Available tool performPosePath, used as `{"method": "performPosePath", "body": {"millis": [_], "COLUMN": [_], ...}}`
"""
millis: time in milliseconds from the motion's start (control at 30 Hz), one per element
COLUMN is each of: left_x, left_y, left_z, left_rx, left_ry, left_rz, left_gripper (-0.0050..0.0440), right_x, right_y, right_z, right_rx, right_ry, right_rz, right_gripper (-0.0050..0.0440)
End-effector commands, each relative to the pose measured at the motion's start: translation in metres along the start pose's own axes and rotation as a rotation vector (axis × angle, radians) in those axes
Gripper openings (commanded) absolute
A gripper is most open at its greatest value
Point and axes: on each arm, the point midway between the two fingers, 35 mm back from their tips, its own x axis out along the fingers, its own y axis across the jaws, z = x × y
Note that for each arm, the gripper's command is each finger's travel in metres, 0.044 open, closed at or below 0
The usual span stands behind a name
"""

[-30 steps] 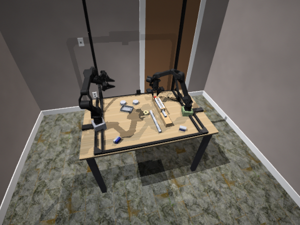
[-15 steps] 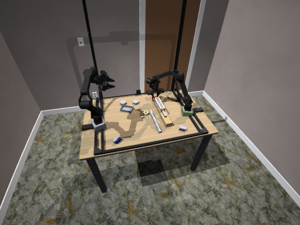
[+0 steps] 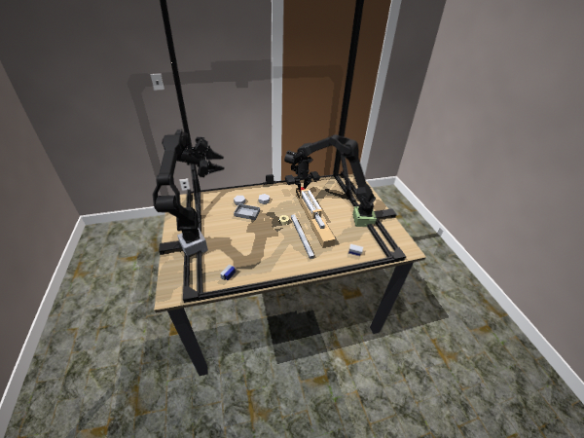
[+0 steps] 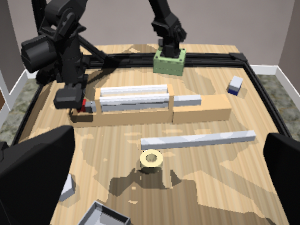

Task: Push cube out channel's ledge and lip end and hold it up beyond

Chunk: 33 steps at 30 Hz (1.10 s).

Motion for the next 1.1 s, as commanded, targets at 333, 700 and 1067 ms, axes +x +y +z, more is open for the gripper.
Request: {"method": "performPosePath", "body": {"millis": [333,700,1067], "left_x": [-0.003,-0.037,-0.027], "left_y": [0.0,0.0,-0.05], "left_z": [0.0,0.0,-0.001], "left_rx": [0.0,0.0,0.0], "left_ry": [-0.002,0.003,0.003], "left_rz": [0.002,0.001,0.001], "left_gripper": [0.006,0.006,0.006], "right_x": [0.0,0.0,0.0], "right_y": [0.0,0.0,0.0], "right_z": [0.0,0.0,0.0], "right_rx": [0.002,0.002,0.002], "right_ry": [-0.002,-0.002,-0.002], "right_rz": [0.0,0.0,0.0], "right_gripper": [0.04,0.04,0.04]}}
